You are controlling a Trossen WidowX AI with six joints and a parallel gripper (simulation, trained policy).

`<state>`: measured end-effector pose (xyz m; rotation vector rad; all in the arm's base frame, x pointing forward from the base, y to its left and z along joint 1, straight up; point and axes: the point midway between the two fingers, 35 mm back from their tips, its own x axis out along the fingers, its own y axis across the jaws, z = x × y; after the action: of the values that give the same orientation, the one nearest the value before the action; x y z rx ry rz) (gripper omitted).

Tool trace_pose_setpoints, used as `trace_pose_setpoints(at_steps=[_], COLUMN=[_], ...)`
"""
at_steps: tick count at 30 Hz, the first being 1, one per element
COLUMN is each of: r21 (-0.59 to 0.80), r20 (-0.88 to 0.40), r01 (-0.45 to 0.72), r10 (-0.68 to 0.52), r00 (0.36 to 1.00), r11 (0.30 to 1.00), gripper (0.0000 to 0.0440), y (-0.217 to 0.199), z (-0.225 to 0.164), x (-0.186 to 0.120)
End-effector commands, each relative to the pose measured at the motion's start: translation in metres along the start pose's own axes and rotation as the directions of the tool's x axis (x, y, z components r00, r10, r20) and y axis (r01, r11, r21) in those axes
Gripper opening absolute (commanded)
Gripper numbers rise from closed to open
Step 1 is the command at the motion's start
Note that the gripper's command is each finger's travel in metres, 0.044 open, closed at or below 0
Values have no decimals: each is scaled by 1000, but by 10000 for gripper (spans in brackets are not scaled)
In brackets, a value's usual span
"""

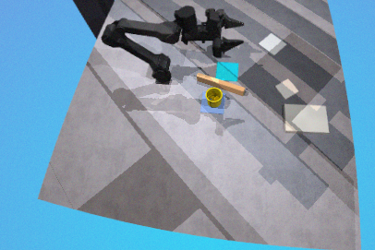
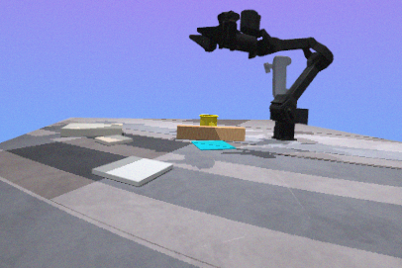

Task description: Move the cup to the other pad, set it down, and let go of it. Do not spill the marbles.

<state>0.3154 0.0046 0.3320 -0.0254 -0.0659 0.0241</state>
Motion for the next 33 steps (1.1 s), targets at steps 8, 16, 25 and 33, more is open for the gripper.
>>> trace_pose_setpoints(at_steps=[8,16,25,33], r21=[27,70,125,153], r20=[-82,-194,-328,-449], r01=[20,12,4,15], r10=[-17,2,37,56], r00=[996,981,944,892], r11=[999,997,992,988], gripper=[190,99,108,104], y=[0,8,20,28], z=[-13,-28,-41,-54], x=[-2,-3,-4,-7])
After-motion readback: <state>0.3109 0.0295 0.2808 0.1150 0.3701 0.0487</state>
